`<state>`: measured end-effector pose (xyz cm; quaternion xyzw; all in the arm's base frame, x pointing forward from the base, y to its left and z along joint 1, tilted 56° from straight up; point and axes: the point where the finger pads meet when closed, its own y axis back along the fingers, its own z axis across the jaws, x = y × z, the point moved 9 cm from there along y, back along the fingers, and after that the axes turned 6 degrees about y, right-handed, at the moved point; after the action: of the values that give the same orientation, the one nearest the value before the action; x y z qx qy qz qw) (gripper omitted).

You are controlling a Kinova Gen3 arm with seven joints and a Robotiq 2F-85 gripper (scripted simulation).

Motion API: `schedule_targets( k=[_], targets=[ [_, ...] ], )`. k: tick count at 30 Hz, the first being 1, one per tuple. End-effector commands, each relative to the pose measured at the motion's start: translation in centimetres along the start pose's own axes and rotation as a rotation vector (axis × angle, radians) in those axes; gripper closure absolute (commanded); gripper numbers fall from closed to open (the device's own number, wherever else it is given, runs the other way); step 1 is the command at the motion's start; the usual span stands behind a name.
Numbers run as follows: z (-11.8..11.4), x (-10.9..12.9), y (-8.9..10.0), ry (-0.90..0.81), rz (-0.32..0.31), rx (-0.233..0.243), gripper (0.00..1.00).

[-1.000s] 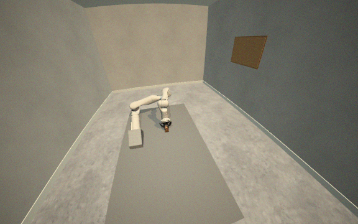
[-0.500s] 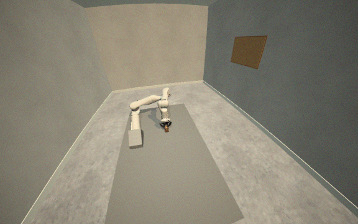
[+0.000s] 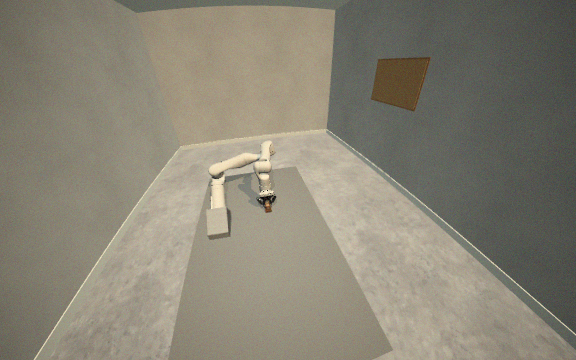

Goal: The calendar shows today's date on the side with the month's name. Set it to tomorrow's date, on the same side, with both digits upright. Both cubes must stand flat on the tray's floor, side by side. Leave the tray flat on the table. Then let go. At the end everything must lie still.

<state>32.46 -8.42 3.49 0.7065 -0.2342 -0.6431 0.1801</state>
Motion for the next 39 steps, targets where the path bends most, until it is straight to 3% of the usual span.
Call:
schedule_targets(
  k=[1,39],
  targets=[
    [-0.01,0.01,0.02,0.000,0.001,0.001,0.72],
    [-0.01,0.01,-0.91,0.000,0.001,0.001,0.72]
  ],
)
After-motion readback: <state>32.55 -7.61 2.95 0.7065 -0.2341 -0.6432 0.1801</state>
